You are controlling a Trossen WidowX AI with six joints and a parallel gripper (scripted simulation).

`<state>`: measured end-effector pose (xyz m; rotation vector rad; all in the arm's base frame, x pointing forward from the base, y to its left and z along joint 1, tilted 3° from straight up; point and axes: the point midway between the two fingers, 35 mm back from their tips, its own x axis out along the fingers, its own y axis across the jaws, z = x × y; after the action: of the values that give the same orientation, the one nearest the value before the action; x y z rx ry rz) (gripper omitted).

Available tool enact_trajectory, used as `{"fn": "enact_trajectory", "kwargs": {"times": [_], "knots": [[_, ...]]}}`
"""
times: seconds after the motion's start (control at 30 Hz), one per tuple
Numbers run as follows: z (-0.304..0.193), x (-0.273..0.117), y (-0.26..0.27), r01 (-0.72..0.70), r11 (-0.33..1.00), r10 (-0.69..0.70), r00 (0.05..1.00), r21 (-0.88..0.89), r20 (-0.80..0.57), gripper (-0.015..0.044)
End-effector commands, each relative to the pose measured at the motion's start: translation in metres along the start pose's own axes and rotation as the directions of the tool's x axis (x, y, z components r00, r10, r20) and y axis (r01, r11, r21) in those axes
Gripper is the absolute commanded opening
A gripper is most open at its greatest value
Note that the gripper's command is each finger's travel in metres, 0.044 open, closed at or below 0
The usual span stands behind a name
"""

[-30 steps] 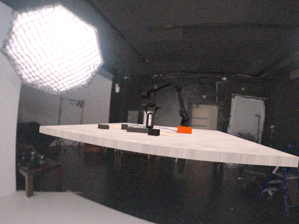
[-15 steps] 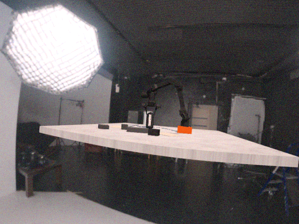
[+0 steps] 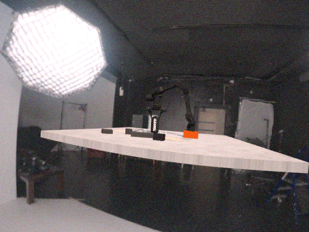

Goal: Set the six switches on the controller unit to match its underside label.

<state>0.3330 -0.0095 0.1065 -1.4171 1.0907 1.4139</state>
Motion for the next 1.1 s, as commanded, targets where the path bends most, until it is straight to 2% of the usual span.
{"fn": "enact_trajectory", "kwargs": {"times": [0.0, 1.07], "knots": [[0.006, 0.004, 0.002, -0.009, 1.000, 0.009, 1.000, 0.000, 0.016, 0.0336], [0.033, 0.005, 0.002, -0.009, 1.000, 0.009, 1.000, 0.000, 0.018, 0.0338]]}}
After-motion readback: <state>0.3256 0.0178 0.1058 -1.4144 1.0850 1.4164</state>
